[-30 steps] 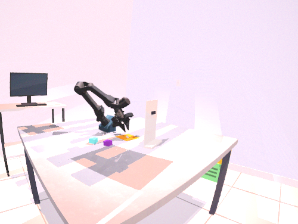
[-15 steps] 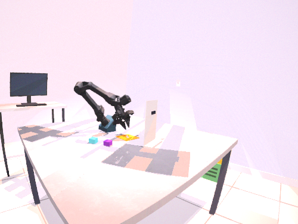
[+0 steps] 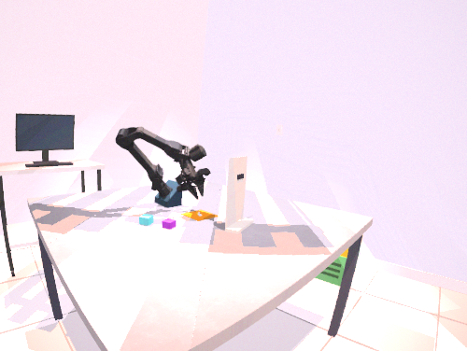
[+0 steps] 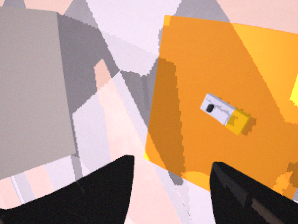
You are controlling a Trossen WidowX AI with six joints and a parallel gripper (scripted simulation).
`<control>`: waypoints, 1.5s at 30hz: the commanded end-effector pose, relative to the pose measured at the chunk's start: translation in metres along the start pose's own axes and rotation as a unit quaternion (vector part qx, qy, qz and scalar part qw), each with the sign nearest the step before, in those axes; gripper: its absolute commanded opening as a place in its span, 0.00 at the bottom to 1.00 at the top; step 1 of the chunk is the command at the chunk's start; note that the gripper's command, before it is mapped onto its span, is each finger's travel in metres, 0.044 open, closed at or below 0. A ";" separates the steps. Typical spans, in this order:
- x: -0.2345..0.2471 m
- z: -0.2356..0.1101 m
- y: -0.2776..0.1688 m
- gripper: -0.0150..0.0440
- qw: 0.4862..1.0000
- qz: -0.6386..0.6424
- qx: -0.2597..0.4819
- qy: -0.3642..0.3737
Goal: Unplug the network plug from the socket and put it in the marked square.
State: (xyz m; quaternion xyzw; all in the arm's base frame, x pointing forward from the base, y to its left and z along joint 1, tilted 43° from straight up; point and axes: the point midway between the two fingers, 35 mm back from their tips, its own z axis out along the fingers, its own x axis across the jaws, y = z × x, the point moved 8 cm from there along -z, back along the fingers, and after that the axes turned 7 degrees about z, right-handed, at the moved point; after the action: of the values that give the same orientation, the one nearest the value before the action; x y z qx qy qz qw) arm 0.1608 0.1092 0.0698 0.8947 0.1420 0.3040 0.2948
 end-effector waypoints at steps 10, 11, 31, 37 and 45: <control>0.008 -0.014 -0.001 0.52 1.000 0.002 -0.001 0.001; 0.009 -0.015 -0.001 0.52 1.000 0.002 -0.001 0.001; 0.020 -0.040 0.000 0.52 1.000 0.001 -0.004 0.003; 0.024 -0.044 -0.001 0.52 1.000 -0.001 -0.002 0.002; 0.038 -0.061 -0.004 0.52 1.000 0.000 -0.001 0.001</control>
State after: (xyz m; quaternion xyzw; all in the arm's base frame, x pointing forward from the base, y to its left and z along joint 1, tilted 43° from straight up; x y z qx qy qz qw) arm 0.1521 0.1509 0.1200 0.8932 0.1422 0.3079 0.2952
